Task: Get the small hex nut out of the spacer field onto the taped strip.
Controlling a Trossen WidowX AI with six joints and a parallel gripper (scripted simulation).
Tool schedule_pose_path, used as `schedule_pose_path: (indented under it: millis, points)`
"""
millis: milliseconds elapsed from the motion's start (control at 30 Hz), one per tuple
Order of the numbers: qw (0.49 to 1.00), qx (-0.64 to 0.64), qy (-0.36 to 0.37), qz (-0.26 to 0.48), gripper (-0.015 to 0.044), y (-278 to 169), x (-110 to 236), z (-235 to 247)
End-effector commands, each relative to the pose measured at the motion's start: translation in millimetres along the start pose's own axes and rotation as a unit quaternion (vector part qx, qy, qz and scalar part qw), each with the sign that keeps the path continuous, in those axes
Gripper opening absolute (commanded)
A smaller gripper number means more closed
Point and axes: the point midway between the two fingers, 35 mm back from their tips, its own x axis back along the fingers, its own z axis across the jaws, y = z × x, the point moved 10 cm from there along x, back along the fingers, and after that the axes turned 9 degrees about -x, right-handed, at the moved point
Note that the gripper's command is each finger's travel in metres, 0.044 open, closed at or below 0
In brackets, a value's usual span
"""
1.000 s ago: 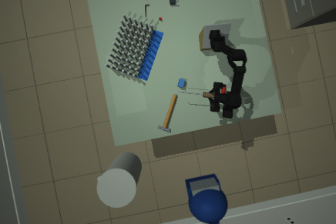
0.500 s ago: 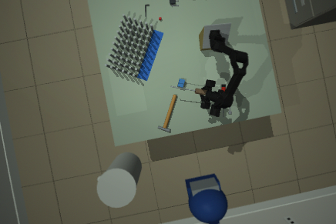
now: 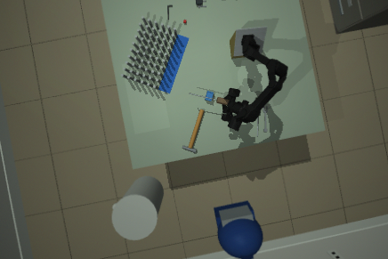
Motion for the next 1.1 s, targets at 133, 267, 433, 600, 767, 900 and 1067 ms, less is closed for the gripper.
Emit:
schedule_pose_path:
  millis: [133,267,433,600,767,900,1067]
  points:
    - [1.000,-0.008,0.016,-0.008,0.0000,-28.7,-17.3,4.5]
    - [1.000,-0.014,0.018,-0.013,0.0000,-43.6,-23.3,8.0]
    - [0.999,-0.021,0.019,-0.019,0.0000,-62.4,-29.9,13.8]
    - [0.999,-0.028,0.017,-0.025,0.0000,-81.3,-35.4,21.1]
    - [0.999,-0.036,0.012,-0.031,0.0000,-100.1,-39.8,30.0]
    - [0.998,-0.042,0.006,-0.035,0.0000,-114.9,-42.5,38.2]
    - [0.998,-0.051,-0.003,-0.039,0.0000,-132.9,-44.9,49.8]
